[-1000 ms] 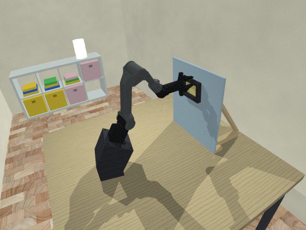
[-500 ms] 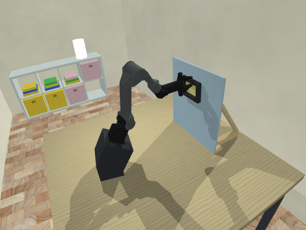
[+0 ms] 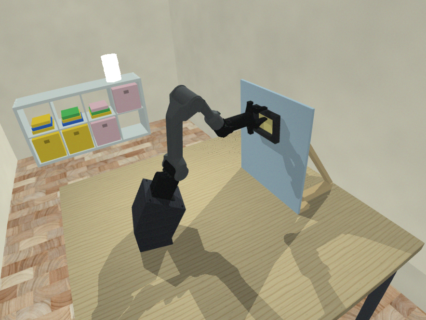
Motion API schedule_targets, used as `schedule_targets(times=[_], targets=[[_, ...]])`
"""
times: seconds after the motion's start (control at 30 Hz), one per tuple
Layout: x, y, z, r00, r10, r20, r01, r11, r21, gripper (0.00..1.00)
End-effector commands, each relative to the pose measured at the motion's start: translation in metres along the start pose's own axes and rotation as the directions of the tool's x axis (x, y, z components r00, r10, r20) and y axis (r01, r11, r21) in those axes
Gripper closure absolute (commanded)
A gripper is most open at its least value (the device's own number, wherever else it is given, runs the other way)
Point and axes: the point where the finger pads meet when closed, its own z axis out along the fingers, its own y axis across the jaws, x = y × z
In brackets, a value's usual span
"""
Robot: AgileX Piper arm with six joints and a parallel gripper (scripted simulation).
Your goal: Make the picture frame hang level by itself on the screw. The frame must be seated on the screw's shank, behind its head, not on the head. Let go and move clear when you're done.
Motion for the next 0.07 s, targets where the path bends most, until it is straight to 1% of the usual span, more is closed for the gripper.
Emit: schedule_targets(times=[0.0,0.03], targets=[[-0.0003,0.0014,-0.0004,1.0,0.0,0.001,0.0,1.0,-0.003,0.37],[-0.0003,0.0014,-0.0004,1.0,0.0,0.001,0.0,1.0,-0.003,0.37]])
